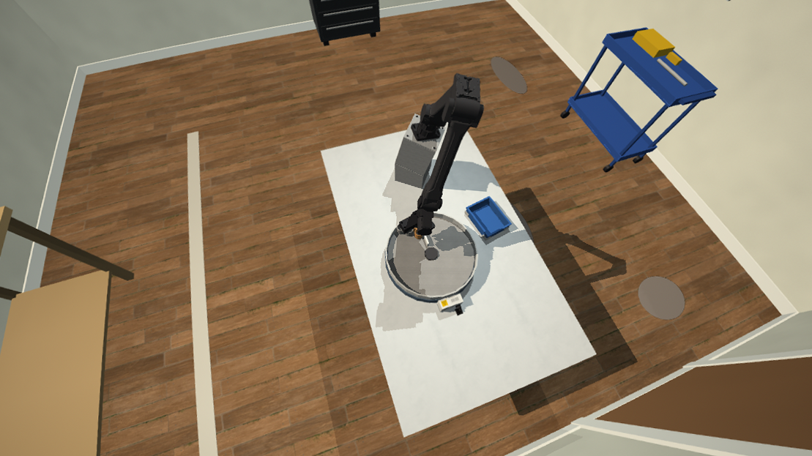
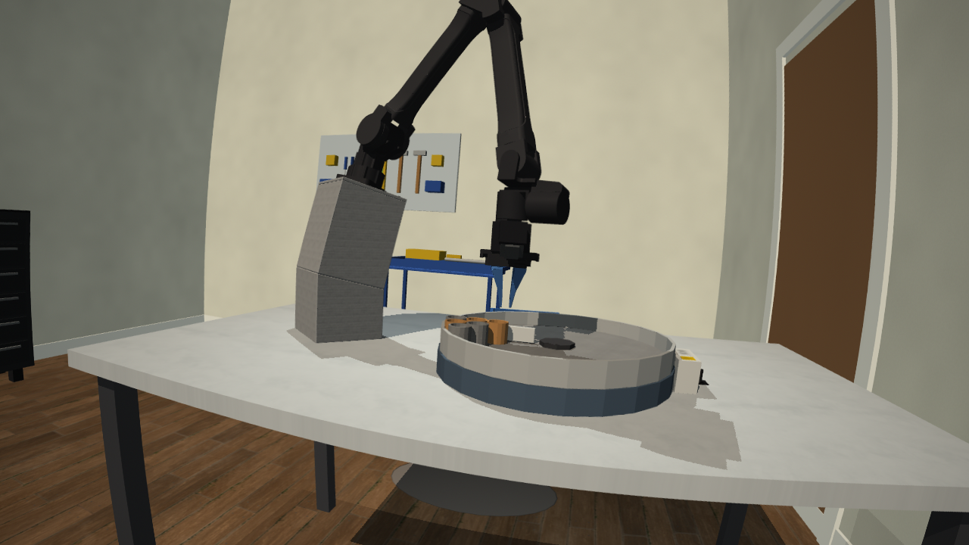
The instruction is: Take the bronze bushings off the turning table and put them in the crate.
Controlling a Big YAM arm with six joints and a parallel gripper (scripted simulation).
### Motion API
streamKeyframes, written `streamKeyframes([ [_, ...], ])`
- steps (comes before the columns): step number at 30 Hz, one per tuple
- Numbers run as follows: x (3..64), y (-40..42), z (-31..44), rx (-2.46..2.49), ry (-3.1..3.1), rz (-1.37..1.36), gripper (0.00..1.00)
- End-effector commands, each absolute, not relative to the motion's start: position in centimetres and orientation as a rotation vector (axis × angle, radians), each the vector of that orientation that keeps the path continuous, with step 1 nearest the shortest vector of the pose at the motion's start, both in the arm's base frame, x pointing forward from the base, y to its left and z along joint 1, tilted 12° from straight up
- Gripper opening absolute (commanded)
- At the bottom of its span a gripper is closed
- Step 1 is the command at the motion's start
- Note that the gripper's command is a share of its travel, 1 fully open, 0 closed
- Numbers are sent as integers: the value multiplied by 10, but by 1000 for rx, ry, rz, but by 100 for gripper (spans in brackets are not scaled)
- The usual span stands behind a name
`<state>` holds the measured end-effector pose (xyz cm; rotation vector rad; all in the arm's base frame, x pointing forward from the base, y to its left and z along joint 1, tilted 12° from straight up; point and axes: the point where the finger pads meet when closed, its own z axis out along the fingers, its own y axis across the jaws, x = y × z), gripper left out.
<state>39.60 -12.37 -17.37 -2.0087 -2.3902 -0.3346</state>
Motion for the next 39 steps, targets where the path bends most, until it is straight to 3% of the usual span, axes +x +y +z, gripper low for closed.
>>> streamKeyframes([
  [1,409,-133,-166,-2045,-2408,-349,14],
  [39,407,-136,-169,-2026,-2399,-334,14],
])
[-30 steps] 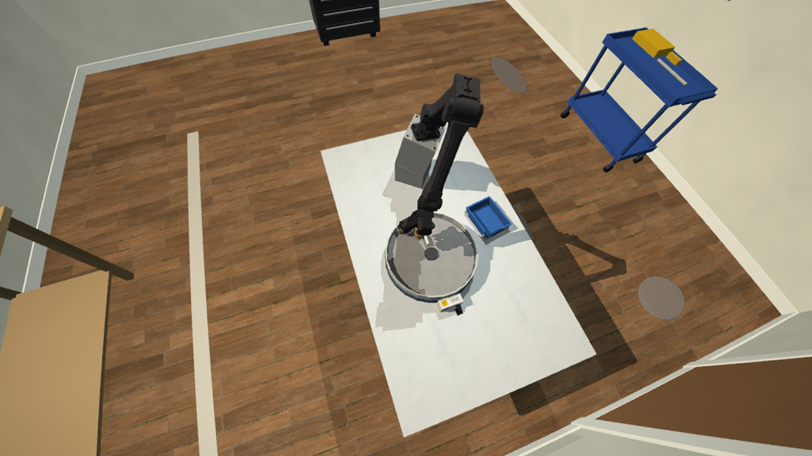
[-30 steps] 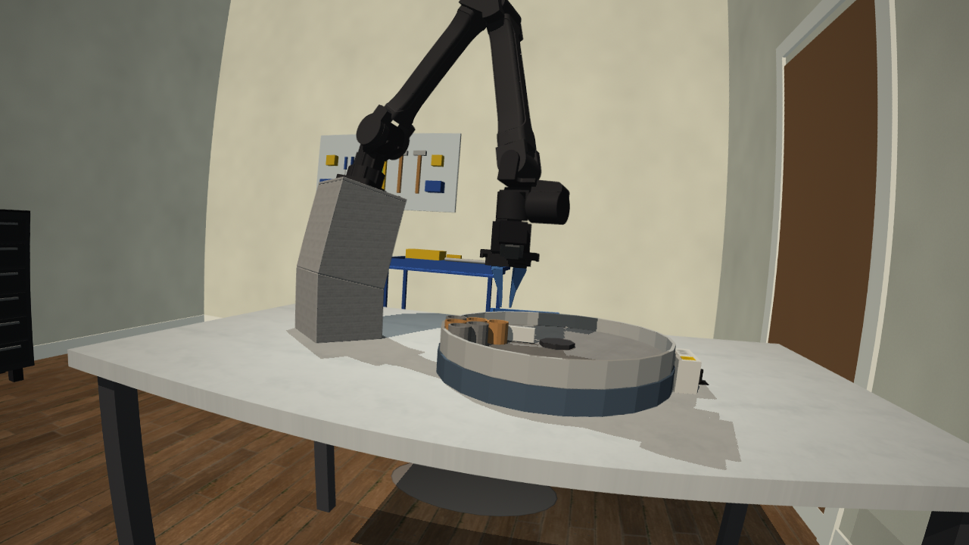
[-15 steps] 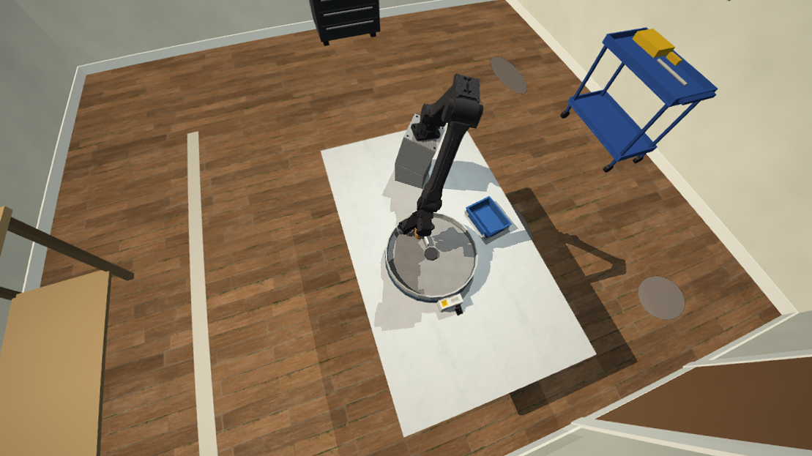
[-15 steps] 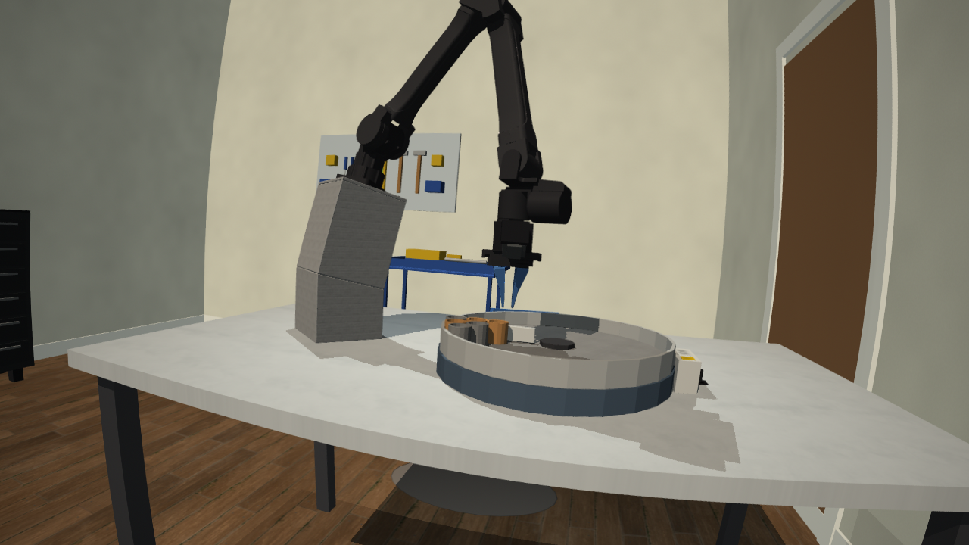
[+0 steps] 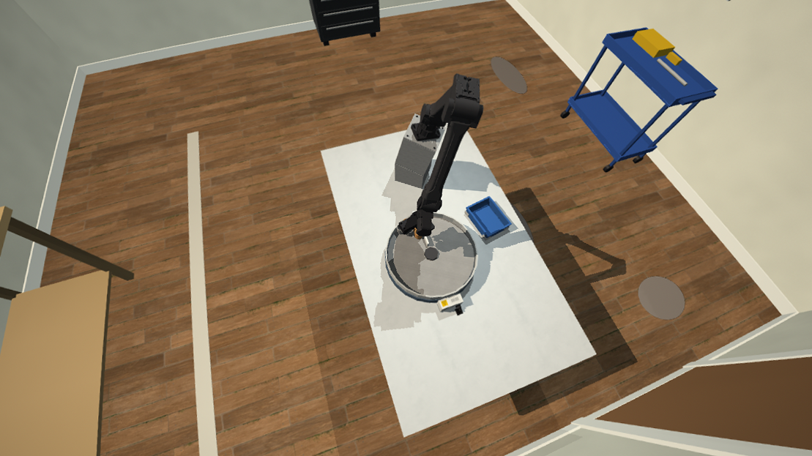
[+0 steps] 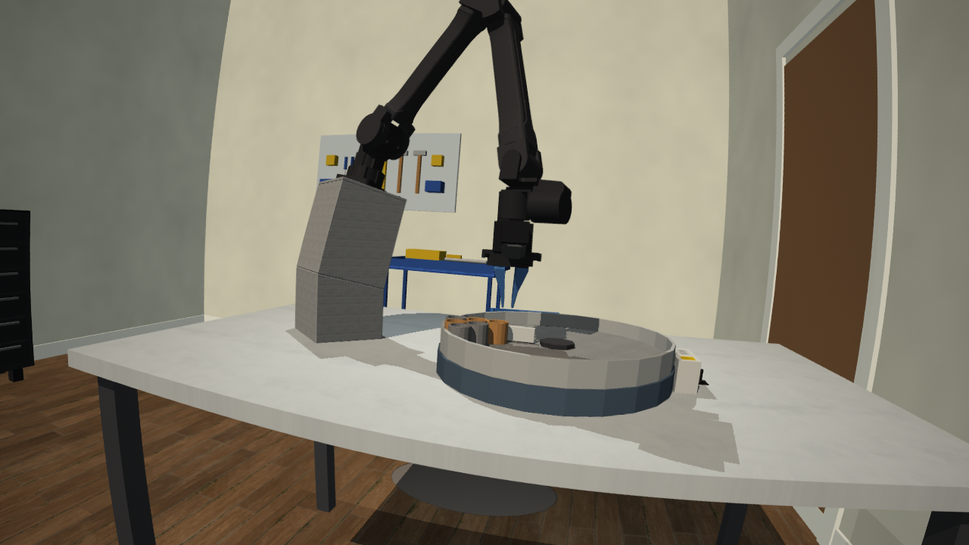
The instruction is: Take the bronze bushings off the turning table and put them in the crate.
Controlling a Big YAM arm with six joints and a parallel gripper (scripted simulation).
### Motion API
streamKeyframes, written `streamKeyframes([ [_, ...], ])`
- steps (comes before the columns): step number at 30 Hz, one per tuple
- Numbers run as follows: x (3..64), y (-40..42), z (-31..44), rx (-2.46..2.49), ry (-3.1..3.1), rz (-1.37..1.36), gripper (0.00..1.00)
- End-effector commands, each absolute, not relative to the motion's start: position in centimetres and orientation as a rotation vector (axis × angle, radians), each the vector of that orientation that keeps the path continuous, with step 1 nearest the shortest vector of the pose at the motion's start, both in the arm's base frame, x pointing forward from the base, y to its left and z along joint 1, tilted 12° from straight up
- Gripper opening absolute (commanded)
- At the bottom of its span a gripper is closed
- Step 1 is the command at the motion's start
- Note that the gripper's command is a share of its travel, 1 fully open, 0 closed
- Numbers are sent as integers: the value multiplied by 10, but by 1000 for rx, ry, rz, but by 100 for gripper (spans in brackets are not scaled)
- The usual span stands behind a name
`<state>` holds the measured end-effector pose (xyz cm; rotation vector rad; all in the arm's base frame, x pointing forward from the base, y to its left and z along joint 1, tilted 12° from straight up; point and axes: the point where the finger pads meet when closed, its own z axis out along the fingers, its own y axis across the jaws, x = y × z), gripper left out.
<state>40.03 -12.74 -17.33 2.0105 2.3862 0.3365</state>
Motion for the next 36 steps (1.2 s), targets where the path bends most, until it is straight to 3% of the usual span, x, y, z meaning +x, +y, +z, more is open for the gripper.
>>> streamKeyframes([
  [1,407,-136,-169,2005,2375,331,14],
  [36,402,-134,-170,2004,2378,330,14],
])
